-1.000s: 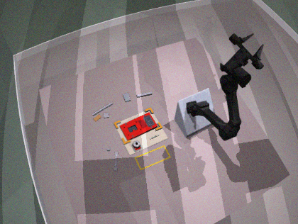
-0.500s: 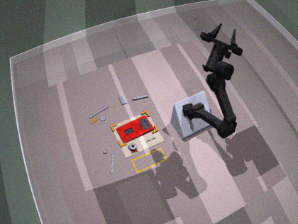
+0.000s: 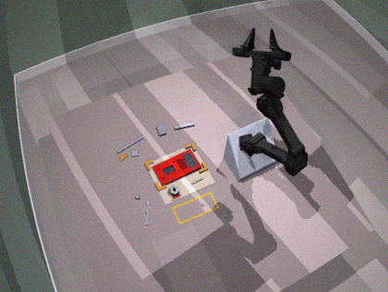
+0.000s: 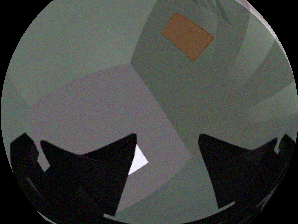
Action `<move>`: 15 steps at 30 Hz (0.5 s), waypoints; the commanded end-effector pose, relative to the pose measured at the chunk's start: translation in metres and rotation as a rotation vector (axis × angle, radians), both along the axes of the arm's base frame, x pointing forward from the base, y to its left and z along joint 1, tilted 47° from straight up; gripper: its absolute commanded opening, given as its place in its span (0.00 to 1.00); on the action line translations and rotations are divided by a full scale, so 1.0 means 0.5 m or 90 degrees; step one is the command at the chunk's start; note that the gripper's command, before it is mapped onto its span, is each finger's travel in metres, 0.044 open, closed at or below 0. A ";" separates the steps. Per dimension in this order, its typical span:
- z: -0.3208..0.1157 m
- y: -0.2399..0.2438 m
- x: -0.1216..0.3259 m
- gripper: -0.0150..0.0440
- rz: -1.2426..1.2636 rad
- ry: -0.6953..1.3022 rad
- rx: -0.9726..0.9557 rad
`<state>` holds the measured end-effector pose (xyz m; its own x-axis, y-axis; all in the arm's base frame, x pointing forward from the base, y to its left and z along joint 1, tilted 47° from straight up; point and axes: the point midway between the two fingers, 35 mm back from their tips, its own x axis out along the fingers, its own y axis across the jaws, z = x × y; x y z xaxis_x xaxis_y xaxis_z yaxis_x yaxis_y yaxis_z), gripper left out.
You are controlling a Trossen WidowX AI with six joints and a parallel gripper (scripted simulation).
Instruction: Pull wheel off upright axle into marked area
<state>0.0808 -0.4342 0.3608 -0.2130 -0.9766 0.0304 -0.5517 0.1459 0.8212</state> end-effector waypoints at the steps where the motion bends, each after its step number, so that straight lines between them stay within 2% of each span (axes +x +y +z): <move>1: -0.031 -0.002 0.055 0.76 0.048 0.025 0.035; 15: -0.172 0.028 0.282 0.76 0.285 0.161 0.180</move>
<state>0.1973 -0.4268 0.2928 0.1354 -0.9717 -0.1934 -0.3532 -0.2297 0.9069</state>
